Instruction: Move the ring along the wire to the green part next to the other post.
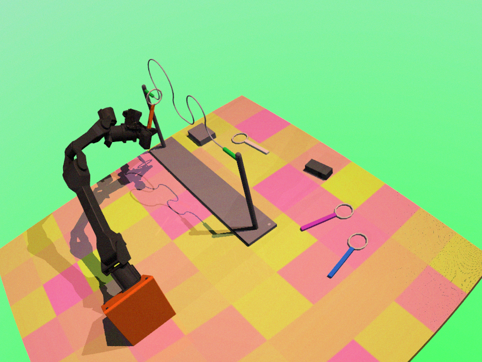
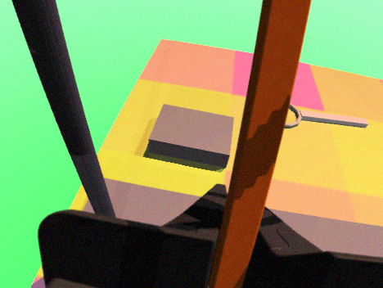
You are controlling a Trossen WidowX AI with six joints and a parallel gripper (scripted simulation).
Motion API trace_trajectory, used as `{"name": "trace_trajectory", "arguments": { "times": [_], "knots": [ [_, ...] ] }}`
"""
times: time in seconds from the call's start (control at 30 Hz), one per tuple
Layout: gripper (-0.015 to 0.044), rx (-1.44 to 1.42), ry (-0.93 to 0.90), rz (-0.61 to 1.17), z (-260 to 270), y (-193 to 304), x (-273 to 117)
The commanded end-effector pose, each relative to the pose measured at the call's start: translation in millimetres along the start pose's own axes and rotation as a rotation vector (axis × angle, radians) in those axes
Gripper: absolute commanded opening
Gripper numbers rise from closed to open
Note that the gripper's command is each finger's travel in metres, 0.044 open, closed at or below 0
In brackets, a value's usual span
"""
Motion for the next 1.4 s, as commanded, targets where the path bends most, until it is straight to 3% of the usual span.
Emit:
{"name": "trace_trajectory", "arguments": {
  "times": [0.0, 1.37],
  "knots": [
    [-0.015, -0.028, 0.022, 0.013, -10, 1, 0],
    [-0.015, -0.725, 0.409, -0.026, -115, -50, -23]
  ]
}}
Point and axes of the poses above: the point midway between the two fingers, 35 mm back from their tips, its own x axis out along the fingers, its own z axis across the jaws, y = z × x, the point moved 2 cm from there along -x, back along the fingers, and after that the axes turned 6 degrees about x, right-handed, at the moved point
